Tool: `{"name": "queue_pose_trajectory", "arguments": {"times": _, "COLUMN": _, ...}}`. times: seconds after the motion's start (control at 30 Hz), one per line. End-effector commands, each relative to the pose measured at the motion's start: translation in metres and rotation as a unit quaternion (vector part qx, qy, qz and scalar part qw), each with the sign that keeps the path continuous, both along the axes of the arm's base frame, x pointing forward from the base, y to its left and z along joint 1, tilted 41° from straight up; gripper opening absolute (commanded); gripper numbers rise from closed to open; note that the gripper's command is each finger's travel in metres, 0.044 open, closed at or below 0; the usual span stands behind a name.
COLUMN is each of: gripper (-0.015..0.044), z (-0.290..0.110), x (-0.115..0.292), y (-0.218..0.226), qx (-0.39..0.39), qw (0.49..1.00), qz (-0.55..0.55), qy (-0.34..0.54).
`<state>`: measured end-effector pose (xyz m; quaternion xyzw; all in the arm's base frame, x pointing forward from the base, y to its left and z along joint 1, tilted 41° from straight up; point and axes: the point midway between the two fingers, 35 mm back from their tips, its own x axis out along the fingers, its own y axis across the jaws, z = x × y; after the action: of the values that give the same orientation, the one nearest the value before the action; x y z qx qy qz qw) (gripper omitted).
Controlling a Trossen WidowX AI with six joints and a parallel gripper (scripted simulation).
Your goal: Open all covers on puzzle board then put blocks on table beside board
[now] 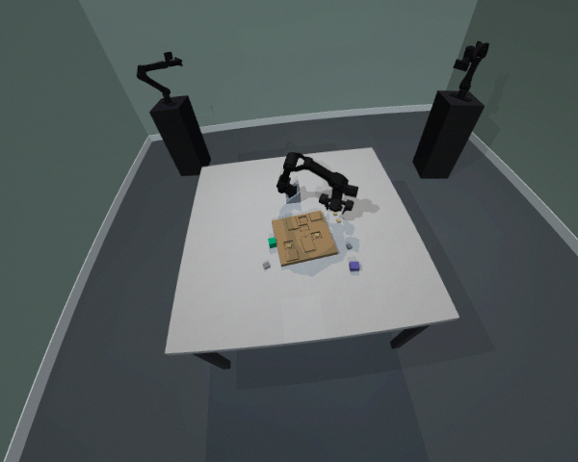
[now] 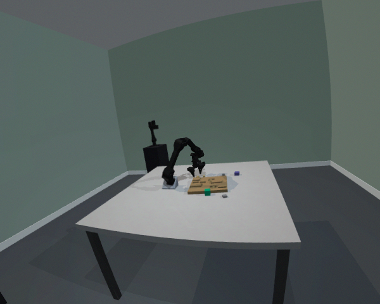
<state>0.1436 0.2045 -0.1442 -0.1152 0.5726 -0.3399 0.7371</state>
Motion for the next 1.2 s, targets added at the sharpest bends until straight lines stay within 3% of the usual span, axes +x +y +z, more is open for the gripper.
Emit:
{"name": "queue_pose_trajectory", "arguments": {"times": 0.0, "gripper": 0.0440, "z": 0.012, "x": 0.000, "y": 0.013, "qx": 0.007, "qw": 1.000, "qz": -0.002, "qy": -0.003}}
{"name": "queue_pose_trajectory", "arguments": {"times": 0.63, "gripper": 0.0440, "z": 0.052, "x": -0.008, "y": 0.042, "qx": 0.004, "qw": 1.000, "qz": 0.000, "qy": -0.001}}
{"name": "queue_pose_trajectory", "arguments": {"times": 1.17, "gripper": 0.0020, "z": 0.079, "x": 0.042, "y": 0.030, "qx": 0.031, "qw": 0.993, "qz": -0.094, "qy": -0.059}}
